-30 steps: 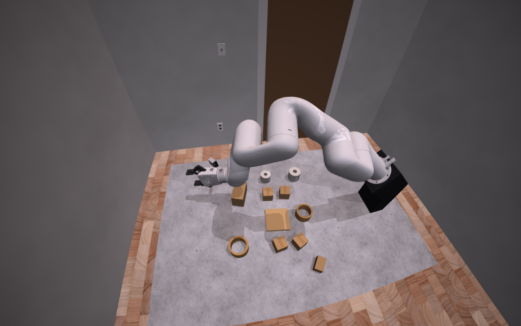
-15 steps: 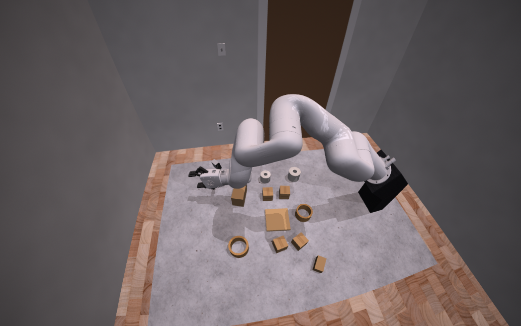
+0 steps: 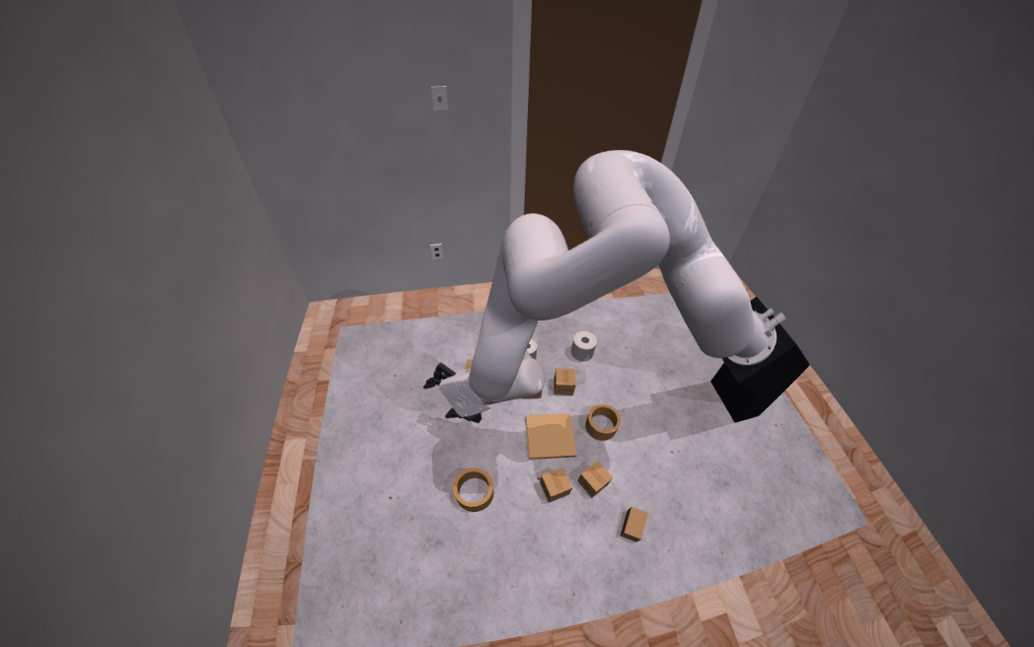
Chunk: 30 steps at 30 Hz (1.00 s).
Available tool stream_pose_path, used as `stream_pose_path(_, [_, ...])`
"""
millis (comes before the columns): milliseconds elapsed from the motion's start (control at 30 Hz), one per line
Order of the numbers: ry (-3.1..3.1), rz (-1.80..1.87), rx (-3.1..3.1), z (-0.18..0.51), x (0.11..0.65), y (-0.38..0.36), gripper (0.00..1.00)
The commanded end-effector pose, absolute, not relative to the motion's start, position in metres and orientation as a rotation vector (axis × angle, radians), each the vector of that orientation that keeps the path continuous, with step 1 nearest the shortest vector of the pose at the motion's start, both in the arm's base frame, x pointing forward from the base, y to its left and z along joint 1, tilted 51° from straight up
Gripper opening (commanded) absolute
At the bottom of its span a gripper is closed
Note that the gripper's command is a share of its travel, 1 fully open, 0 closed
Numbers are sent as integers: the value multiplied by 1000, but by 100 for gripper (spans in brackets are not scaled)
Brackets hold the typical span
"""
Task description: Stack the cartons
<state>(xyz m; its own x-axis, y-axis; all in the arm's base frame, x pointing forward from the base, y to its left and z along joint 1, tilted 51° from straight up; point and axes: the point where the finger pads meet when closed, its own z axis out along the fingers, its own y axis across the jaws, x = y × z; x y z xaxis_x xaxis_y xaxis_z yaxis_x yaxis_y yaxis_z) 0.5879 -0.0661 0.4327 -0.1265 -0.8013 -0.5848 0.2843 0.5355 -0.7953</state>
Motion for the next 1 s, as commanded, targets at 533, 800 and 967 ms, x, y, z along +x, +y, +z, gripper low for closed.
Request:
stream_pose_path(533, [2150, -155, -292, 252, 463, 128, 100])
stream_pose_path(800, [2235, -69, -258, 233, 446, 151, 100])
stream_pose_path(967, [2235, -69, -258, 233, 446, 151, 100])
